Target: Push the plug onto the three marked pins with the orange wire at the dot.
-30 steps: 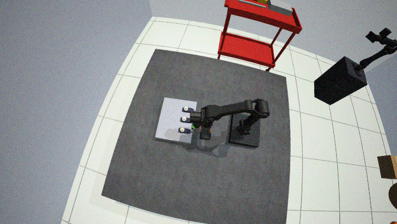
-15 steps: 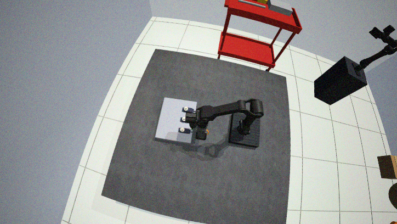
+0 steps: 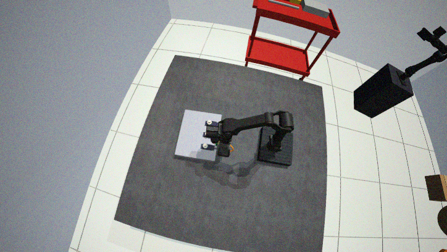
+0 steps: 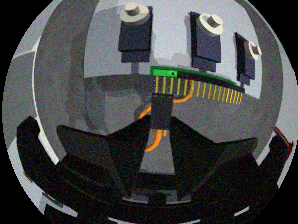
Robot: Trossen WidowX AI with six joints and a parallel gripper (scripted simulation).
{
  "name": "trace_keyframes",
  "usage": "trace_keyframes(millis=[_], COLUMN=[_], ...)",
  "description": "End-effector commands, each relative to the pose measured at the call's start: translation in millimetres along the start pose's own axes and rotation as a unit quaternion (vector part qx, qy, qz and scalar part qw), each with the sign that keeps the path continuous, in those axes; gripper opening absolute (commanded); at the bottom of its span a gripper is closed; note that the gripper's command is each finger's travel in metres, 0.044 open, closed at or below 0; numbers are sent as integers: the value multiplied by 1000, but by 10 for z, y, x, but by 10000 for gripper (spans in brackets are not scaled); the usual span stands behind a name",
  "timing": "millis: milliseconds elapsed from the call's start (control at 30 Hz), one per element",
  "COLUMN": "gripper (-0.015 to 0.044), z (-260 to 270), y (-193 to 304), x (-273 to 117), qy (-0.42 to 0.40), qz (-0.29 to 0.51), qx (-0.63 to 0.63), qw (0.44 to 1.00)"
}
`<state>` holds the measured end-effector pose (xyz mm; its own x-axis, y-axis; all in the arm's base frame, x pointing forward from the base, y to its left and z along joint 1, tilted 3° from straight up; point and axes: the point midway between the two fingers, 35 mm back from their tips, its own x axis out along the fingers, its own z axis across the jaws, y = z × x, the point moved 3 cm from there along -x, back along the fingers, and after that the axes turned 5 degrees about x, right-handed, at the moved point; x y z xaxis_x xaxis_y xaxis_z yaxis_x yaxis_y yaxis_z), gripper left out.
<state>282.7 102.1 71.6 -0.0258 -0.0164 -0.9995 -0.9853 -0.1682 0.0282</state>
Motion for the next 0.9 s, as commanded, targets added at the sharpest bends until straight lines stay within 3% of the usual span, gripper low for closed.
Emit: trace_keyframes(millis=[0, 833, 867], gripper=[0, 0, 26], z=[-3, 8, 9], y=[-36, -198, -184], x=[-1, -1, 6], qy=[2, 2, 2], qz=[0, -1, 0], qx=[-2, -2, -2], qw=[1000, 1000, 1000])
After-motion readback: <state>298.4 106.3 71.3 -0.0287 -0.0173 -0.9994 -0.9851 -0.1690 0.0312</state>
